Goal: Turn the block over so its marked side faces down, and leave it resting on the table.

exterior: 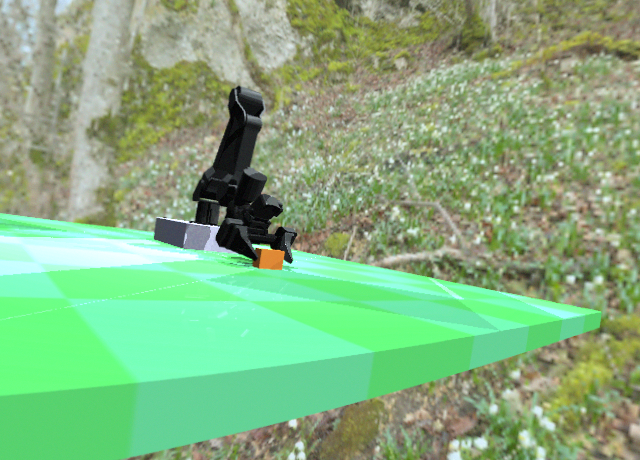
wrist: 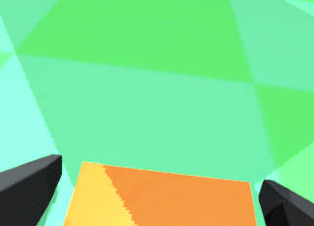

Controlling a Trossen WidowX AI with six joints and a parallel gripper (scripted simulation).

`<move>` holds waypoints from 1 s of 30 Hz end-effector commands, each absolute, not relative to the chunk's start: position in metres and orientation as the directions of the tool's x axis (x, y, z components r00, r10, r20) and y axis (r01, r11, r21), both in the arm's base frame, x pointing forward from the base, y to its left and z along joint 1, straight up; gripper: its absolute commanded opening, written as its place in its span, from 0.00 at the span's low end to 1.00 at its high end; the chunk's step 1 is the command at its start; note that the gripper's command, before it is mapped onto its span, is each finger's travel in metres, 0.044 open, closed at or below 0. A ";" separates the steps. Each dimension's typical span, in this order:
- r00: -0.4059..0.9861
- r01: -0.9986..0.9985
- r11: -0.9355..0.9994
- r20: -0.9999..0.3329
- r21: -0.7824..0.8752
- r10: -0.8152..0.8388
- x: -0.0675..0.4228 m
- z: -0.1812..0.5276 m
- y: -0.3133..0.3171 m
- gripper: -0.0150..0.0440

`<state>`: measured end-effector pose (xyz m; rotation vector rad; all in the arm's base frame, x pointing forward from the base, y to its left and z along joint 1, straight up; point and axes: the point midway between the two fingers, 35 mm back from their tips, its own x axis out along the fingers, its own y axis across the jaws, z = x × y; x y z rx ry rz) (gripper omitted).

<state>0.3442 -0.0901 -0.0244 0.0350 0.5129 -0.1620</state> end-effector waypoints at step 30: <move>0.371 0.172 0.985 -0.926 -0.002 -0.066 0.342 0.057 -0.090 1.00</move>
